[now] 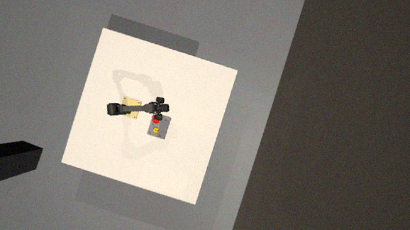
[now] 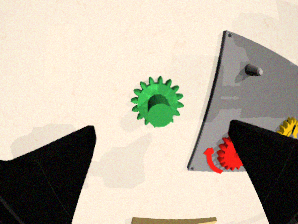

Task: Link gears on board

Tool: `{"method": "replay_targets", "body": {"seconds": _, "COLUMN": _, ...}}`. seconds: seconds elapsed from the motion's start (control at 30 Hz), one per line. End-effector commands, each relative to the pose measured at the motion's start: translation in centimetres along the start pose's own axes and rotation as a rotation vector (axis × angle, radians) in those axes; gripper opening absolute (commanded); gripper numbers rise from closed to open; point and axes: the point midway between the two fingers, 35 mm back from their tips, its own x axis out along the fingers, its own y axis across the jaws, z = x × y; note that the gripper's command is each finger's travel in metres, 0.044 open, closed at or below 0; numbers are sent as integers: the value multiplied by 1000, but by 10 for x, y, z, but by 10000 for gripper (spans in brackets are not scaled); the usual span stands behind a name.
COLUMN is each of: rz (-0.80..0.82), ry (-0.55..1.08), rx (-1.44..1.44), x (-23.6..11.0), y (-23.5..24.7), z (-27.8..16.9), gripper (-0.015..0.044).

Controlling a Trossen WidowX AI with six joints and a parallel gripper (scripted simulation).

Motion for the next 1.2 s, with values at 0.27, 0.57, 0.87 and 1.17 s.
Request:
{"method": "replay_targets", "body": {"seconds": 0.27, "rz": -7, "ry": 18, "rx": 1, "x": 16, "y": 1, "z": -2, "gripper": 440}}
{"method": "replay_targets", "body": {"seconds": 0.57, "rz": -7, "ry": 18, "rx": 1, "x": 31, "y": 1, "z": -2, "gripper": 440}}
{"method": "replay_targets", "body": {"seconds": 0.87, "rz": -7, "ry": 18, "rx": 1, "x": 41, "y": 1, "z": -2, "gripper": 440}}
{"method": "replay_targets", "body": {"seconds": 1.17, "rz": -7, "ry": 18, "rx": 1, "x": 41, "y": 1, "z": -2, "gripper": 440}}
